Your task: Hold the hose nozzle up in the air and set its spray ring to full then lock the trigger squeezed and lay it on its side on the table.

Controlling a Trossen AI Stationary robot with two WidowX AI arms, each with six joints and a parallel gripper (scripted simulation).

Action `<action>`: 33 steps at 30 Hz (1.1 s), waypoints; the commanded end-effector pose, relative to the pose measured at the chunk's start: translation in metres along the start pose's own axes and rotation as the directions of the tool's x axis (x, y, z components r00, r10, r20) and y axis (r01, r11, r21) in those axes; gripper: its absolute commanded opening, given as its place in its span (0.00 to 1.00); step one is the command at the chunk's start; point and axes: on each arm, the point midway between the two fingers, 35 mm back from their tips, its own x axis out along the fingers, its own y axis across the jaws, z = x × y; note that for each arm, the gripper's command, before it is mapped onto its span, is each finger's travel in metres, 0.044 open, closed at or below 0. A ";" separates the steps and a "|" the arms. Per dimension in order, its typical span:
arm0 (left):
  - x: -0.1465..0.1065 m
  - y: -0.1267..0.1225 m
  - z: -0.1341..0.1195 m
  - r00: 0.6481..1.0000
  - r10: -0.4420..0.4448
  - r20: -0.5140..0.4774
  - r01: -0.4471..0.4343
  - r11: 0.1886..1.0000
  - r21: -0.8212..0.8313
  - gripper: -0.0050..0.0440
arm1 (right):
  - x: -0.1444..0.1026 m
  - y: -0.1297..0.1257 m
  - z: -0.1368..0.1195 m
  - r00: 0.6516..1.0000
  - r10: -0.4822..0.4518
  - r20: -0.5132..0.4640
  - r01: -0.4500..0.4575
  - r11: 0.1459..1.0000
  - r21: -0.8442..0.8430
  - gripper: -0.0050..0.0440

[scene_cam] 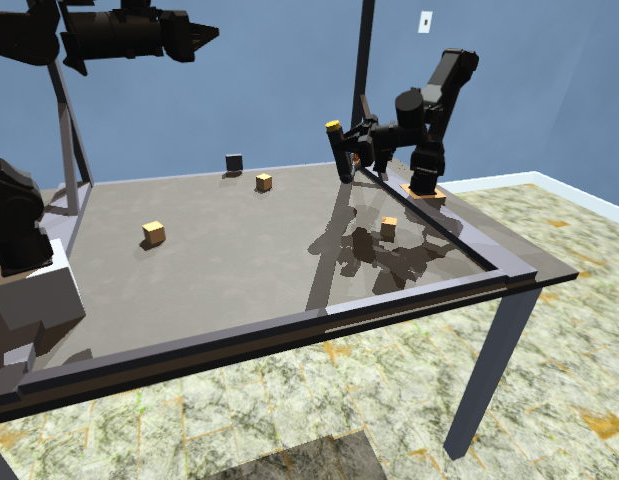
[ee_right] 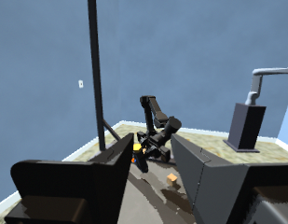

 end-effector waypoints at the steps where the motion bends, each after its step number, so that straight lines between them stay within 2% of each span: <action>1: -0.006 0.012 0.004 1.000 0.028 -0.009 -0.028 0.999 0.019 0.44 | -0.001 0.000 0.007 1.000 -0.003 0.017 0.003 1.000 -0.003 0.46; 4: -0.005 0.008 -0.001 1.000 0.017 -0.010 -0.016 1.000 0.021 0.44 | -0.001 0.000 0.007 1.000 -0.003 0.017 0.003 1.000 -0.003 0.46; 5: -0.006 0.016 0.007 0.999 0.039 -0.009 -0.039 0.999 0.020 0.44 | -0.001 0.000 0.007 1.000 -0.003 0.017 0.003 1.000 -0.003 0.46; 10: -0.009 0.029 0.020 0.997 0.072 -0.004 -0.072 0.997 0.013 0.44 | -0.001 0.000 0.007 1.000 -0.003 0.017 0.003 1.000 -0.003 0.46; 12: -0.007 0.022 0.013 0.998 0.055 -0.005 -0.055 0.998 0.016 0.44 | -0.001 0.000 0.007 1.000 -0.003 0.017 0.003 1.000 -0.003 0.46; 23: -0.007 0.022 0.013 0.998 0.055 -0.005 -0.055 0.998 0.016 0.44 | -0.001 0.000 0.007 1.000 -0.003 0.017 0.003 1.000 -0.003 0.46; 33: -0.003 0.020 0.029 0.998 0.056 -0.004 -0.056 0.998 0.008 0.44 | -0.001 0.000 0.007 1.000 -0.003 0.017 0.003 1.000 -0.003 0.46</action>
